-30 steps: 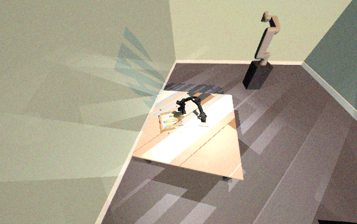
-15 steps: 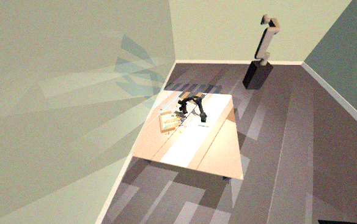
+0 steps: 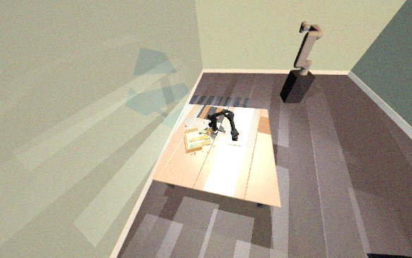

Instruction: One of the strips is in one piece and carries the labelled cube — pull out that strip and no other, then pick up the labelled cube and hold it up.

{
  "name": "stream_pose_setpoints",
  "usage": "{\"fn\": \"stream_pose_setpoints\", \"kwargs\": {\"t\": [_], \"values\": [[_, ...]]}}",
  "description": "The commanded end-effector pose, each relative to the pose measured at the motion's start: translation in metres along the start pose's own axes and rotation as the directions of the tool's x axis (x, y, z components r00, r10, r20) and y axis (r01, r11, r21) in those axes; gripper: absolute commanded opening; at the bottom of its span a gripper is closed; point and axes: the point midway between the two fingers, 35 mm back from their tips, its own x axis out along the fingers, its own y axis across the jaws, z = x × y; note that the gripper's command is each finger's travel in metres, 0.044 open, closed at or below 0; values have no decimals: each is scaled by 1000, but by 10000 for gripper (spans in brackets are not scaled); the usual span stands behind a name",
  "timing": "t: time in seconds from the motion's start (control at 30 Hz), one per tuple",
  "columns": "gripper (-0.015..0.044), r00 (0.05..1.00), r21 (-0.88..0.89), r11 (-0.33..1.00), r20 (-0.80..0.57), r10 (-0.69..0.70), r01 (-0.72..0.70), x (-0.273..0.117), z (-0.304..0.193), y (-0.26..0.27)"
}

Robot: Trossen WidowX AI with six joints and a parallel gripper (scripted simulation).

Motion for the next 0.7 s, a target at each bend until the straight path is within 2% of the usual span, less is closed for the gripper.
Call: {"fn": "stream_pose_setpoints", "kwargs": {"t": [0.0,0.43,0.6,0.67], "values": [[0,1000,2,1000,-28,15,-14,7,-13,4],[0,999,2,1000,-29,14,-14,6,-26,4],[0,1000,2,1000,-27,13,-13,-40,-16,-2],[0,1000,2,1000,-28,14,-14,-42,-16,-2]]}}
